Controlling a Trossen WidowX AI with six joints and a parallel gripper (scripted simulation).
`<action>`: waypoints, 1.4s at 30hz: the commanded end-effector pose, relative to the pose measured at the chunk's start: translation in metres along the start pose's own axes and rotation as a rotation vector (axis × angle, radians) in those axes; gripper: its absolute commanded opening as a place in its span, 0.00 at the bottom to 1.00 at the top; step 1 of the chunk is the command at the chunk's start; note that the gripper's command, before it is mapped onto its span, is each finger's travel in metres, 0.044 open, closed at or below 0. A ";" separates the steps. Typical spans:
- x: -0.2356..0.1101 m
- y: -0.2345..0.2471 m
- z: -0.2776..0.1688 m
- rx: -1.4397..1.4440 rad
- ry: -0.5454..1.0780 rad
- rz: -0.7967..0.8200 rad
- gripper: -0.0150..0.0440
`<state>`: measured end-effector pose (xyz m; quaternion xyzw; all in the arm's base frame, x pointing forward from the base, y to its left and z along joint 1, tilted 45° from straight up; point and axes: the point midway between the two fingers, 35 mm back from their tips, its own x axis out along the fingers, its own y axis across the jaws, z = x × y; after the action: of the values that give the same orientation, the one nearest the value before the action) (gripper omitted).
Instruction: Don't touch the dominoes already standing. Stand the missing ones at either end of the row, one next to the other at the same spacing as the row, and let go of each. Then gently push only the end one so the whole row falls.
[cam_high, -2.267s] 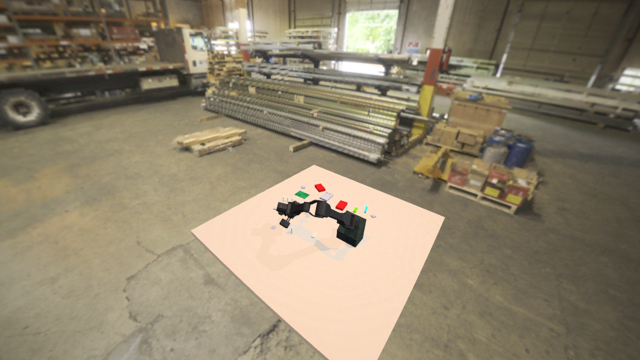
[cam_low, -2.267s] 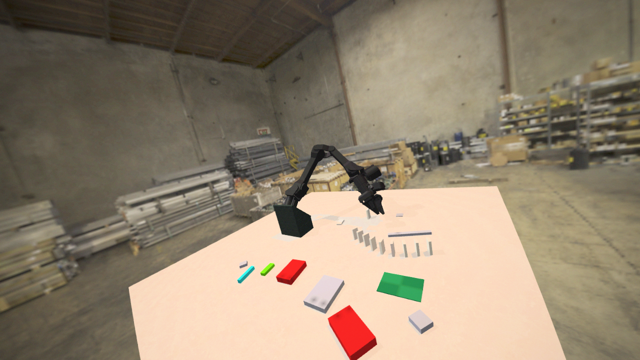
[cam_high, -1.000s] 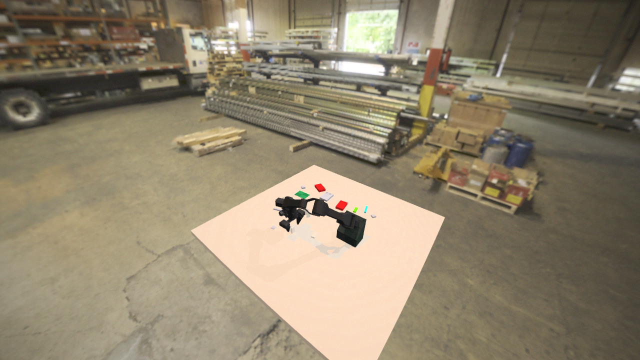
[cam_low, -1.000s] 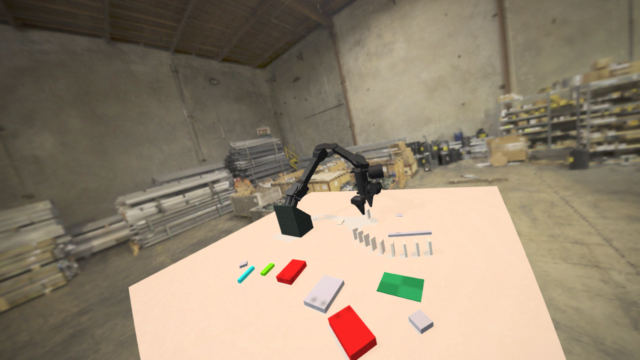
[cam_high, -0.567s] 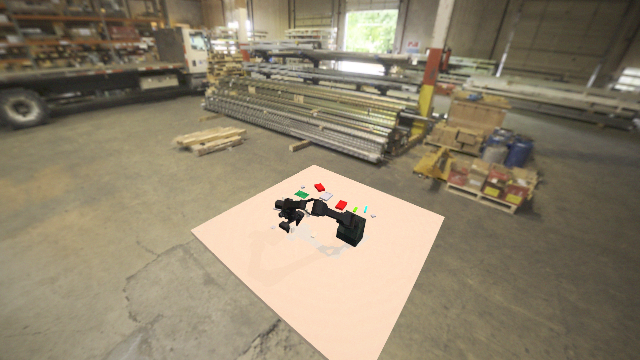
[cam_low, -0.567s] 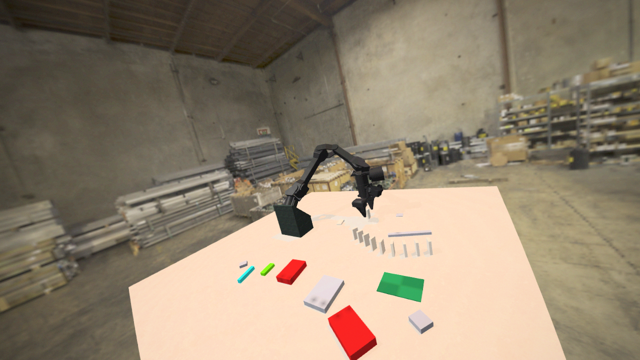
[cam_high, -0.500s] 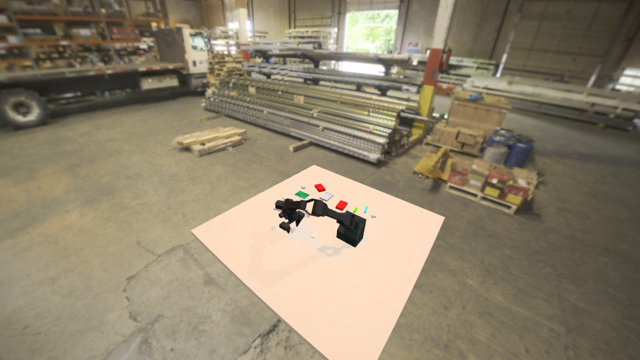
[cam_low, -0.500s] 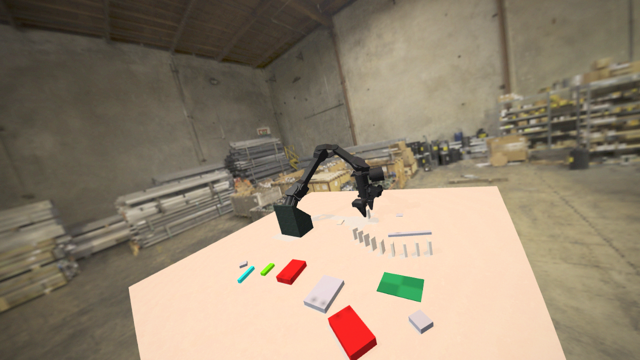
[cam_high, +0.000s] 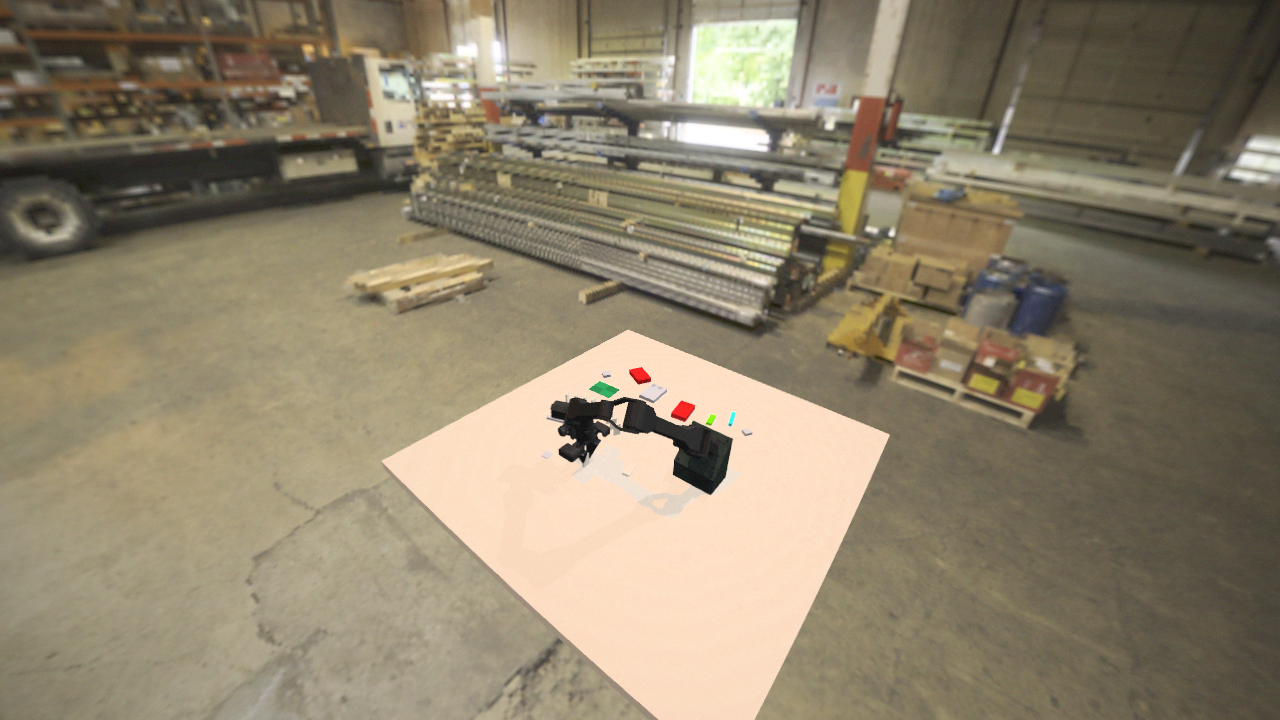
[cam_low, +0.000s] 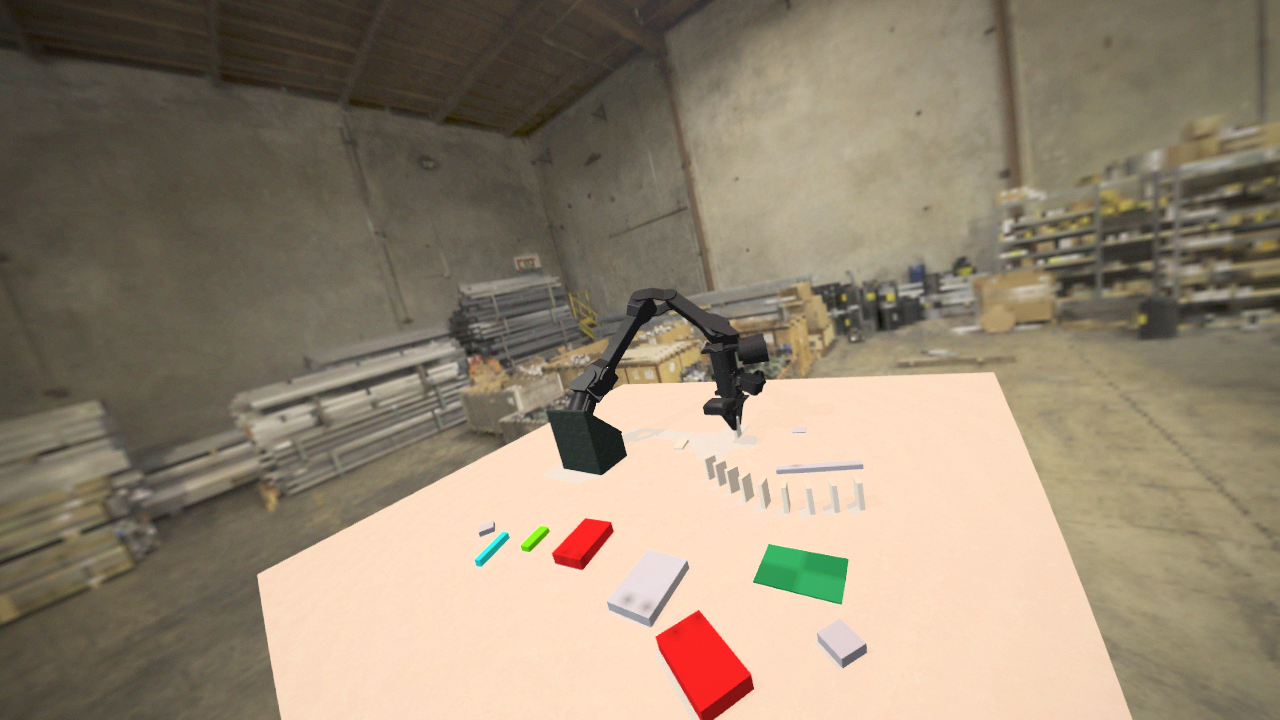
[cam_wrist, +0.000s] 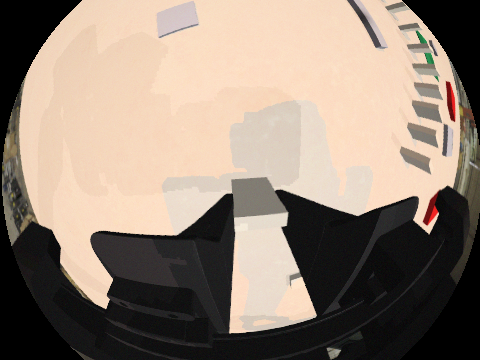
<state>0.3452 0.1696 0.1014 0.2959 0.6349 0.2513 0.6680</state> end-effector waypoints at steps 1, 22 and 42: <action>0.001 -0.001 0.000 0.005 0.000 -0.003 0.44; -0.136 0.000 0.000 0.001 0.001 -0.007 0.44; -0.122 -0.173 -0.010 0.490 -0.004 -0.021 0.44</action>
<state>0.3210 -0.0452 0.0748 0.4402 0.6737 0.0855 0.5873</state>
